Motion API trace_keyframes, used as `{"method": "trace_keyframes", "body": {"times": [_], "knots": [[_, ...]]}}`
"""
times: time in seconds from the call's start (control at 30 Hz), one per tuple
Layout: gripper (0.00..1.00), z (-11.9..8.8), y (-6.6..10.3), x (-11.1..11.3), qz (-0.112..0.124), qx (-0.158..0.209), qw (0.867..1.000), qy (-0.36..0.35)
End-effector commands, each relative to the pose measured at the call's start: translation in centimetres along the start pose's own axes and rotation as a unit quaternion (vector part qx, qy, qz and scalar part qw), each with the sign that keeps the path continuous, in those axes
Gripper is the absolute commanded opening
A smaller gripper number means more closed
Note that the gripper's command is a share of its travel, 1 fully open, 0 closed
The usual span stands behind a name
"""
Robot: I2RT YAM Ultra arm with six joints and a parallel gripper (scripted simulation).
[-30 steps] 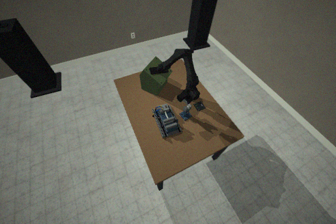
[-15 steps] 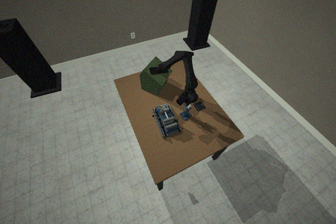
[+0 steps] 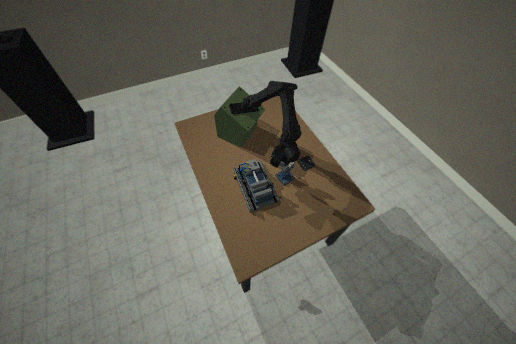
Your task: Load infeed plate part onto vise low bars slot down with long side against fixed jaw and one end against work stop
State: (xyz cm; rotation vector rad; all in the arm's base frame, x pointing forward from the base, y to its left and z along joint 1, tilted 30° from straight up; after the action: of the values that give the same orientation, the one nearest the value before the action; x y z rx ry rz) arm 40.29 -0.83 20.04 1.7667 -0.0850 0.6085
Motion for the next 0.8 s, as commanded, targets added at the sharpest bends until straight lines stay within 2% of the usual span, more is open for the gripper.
{"method": "trace_keyframes", "body": {"times": [0.0, 0.27, 0.33, 0.37, 0.4, 0.43, 0.77], "knots": [[0.0, 1.7, 1.6, 0.8, 0.013, -0.008, 0.999, 0.044], [0.0, 4.1, 1.7, 0.7, 0.013, -0.01, 0.993, 0.115], [0.0, 4.1, 1.7, 0.7, 0.013, -0.01, 0.993, 0.115], [0.0, 4.0, 2.9, 1.1, 0.026, -0.019, 0.991, 0.13], [0.0, 4.6, 1.9, 0.8, 0.015, -0.011, 0.991, 0.134], [0.0, 5.0, 1.6, 0.7, 0.012, -0.009, 0.99, 0.142], [0.0, 8.1, 1.6, 0.3, 0.012, -0.01, 0.974, 0.228]]}}
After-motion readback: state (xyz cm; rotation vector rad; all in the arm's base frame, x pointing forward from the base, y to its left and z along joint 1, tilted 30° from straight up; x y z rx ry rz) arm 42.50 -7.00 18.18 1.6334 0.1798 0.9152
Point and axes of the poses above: the point where the finger pads meet when closed, its own y axis back along the fingers, its own x axis across the jaws, z = x × y, the point moved 5 cm from there along y, back along the fingers, and after that the axes turned 14 degrees about -y, right-handed, at the moved point
